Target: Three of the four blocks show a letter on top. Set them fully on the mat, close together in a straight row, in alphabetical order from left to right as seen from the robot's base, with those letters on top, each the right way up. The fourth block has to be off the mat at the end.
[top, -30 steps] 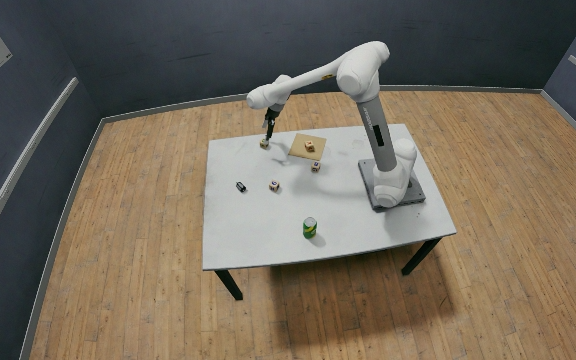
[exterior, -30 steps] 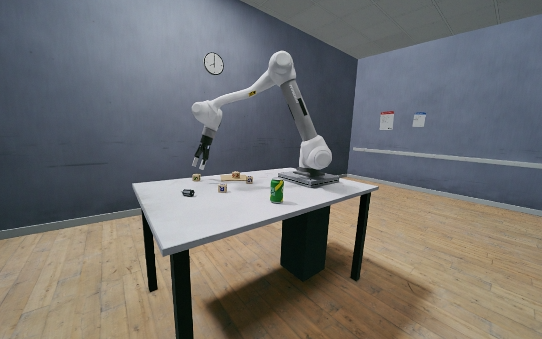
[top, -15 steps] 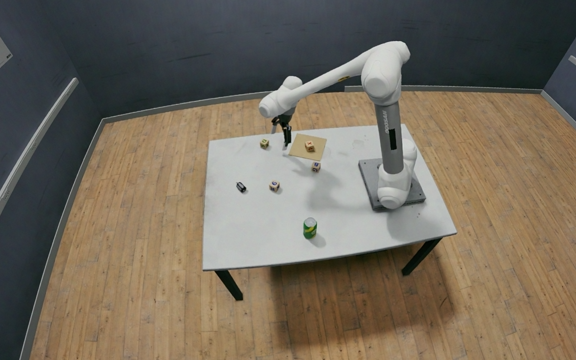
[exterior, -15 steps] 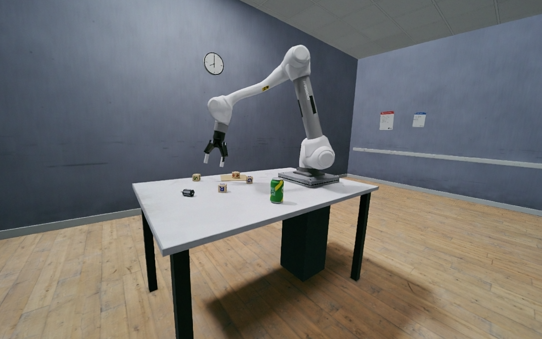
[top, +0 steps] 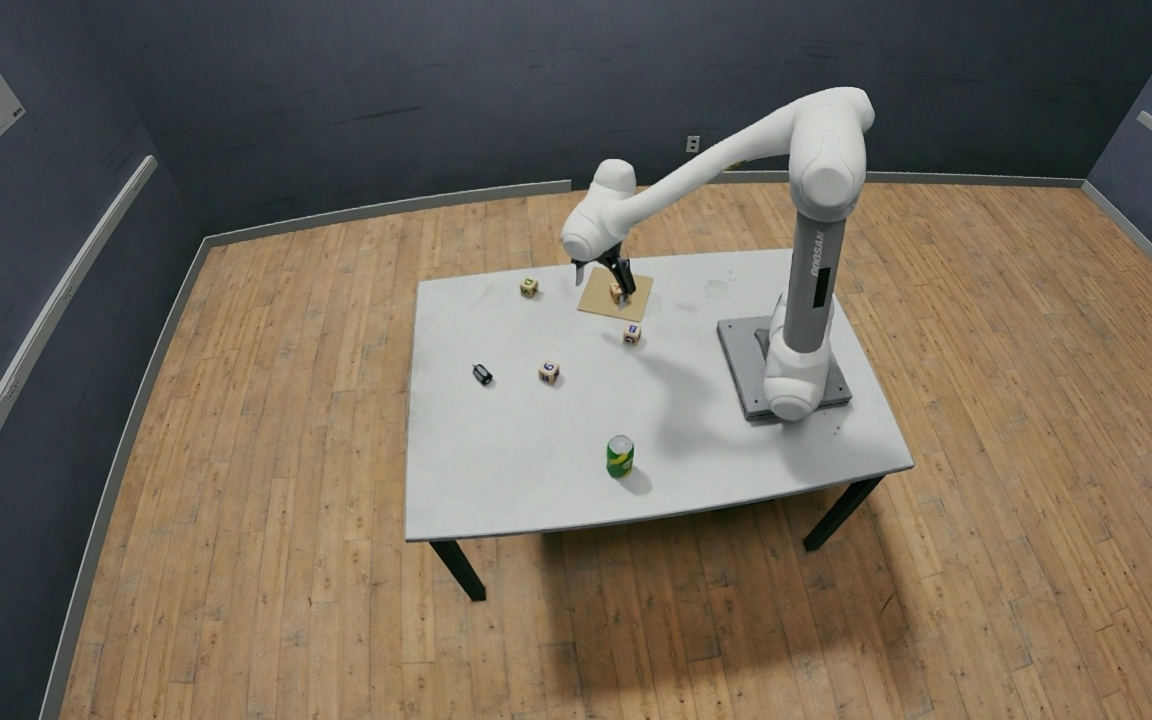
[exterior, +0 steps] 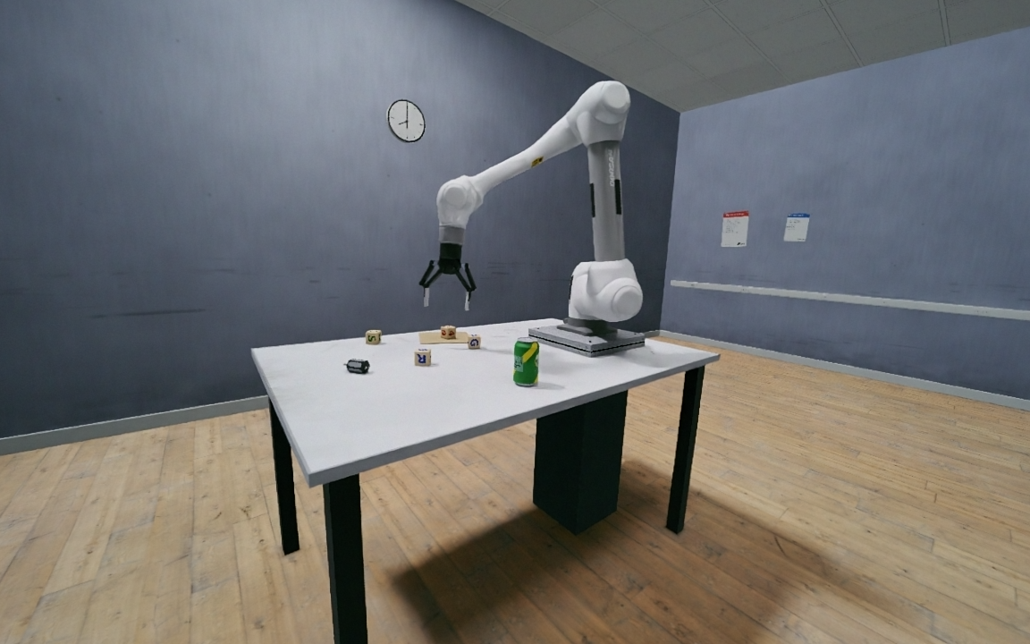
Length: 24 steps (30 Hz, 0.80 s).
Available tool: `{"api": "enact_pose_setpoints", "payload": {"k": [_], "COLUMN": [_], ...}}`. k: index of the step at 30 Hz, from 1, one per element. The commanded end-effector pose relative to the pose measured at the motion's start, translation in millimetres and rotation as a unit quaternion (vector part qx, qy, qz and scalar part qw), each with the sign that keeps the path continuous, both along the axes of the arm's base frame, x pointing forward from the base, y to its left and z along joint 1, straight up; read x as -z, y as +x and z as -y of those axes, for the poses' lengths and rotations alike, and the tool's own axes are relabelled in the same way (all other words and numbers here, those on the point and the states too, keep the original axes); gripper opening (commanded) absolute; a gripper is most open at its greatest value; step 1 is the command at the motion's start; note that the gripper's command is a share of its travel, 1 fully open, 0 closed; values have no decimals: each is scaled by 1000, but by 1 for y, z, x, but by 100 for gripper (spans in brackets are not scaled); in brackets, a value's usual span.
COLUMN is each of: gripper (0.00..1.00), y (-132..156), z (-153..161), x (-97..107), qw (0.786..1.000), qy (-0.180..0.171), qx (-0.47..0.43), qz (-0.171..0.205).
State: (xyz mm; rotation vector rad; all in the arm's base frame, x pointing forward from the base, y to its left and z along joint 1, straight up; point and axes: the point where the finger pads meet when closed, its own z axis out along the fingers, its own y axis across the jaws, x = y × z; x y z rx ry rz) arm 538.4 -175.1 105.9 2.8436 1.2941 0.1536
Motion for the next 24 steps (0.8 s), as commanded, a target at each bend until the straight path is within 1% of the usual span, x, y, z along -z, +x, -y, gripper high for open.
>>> {"api": "enact_pose_setpoints", "payload": {"k": [1,4,6,7,8,24], "gripper": [100,100,100,100,100,100], "y": [-44,-72,-72,-85,-90,-93], "z": [-25,-38,-38,-43,-45,-45], "x": [-6,-9,-9,-10,-10,-10], "qw": [998,993,993,990,989,989], "qy": [-9,-17,-17,-20,-21,-20], "qx": [-65,-110,-110,-130,-138,-141], "qz": [-22,-36,-36,-43,-45,-46]}}
